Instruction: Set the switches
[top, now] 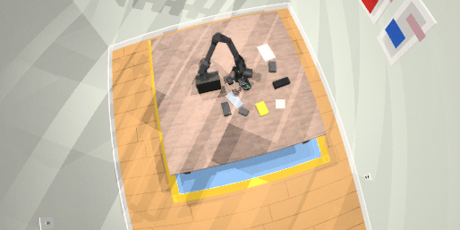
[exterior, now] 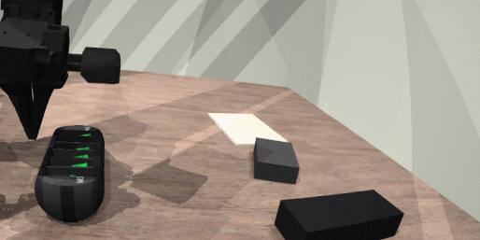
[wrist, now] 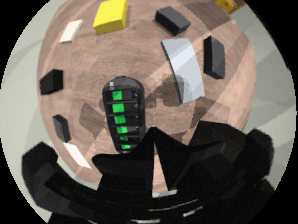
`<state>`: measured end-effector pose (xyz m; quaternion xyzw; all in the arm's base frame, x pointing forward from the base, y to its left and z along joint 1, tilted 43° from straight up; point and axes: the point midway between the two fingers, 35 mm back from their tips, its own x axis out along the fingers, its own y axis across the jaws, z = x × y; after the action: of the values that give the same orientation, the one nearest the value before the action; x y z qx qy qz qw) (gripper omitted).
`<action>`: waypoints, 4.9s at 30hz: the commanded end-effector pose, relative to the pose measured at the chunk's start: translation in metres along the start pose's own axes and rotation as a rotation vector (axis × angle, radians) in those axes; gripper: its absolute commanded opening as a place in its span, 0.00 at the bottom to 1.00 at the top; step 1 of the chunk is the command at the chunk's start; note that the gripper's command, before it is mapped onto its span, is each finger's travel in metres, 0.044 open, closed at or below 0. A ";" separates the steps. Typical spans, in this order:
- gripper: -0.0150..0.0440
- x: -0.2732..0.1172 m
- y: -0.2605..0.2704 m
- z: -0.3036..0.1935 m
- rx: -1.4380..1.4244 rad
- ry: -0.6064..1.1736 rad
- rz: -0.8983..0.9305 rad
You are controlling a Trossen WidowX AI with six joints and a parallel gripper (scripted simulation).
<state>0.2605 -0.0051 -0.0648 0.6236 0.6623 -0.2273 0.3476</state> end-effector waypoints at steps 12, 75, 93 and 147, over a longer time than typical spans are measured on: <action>0.74 -0.050 0.000 0.001 0.000 -0.002 -0.001; 0.25 0.002 -0.015 0.051 0.004 -0.001 0.299; 0.25 0.023 -0.014 0.052 0.005 -0.002 0.298; 0.25 0.056 -0.004 0.050 0.004 0.002 0.300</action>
<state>0.2636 -0.0052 -0.1408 0.7144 0.5632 -0.1756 0.3763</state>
